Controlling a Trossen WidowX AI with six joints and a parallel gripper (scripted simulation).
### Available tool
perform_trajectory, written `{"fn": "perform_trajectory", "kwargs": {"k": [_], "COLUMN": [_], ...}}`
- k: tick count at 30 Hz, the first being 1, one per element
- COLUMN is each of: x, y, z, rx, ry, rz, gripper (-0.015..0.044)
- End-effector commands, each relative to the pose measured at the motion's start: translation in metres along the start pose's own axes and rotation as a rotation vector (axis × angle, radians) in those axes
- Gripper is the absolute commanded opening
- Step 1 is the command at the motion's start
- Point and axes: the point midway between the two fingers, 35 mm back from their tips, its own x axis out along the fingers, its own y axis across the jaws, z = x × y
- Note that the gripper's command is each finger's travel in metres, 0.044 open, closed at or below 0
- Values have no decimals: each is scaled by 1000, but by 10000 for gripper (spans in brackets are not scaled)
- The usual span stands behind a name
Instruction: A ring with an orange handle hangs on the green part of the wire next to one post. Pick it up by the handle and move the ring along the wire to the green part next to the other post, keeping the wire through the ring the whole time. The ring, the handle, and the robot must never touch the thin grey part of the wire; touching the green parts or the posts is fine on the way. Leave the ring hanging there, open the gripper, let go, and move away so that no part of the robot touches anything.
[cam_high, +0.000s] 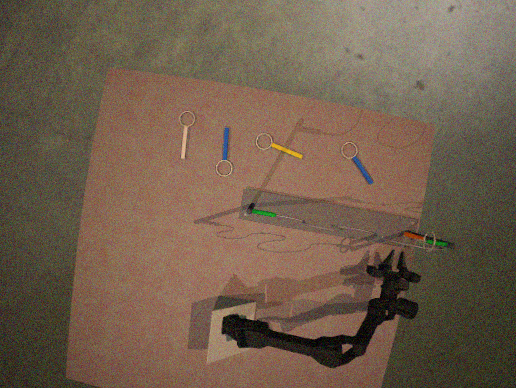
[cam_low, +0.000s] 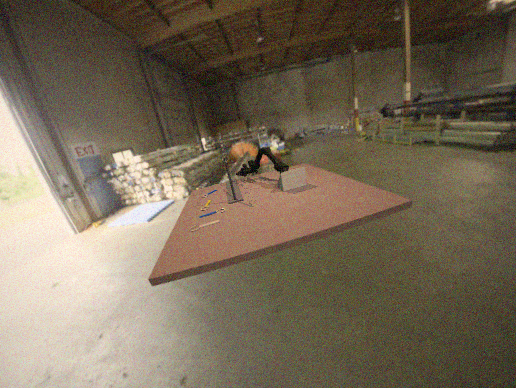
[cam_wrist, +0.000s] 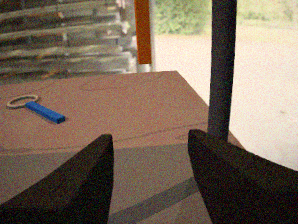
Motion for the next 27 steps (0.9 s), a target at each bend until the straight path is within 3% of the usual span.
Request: {"fn": "perform_trajectory", "kwargs": {"k": [1, 27], "x": [26, 57], "y": [-1, -4], "z": [36, 38], "rx": [-21, -20], "ry": [-15, -18], "rz": [2, -1], "gripper": [160, 160]}}
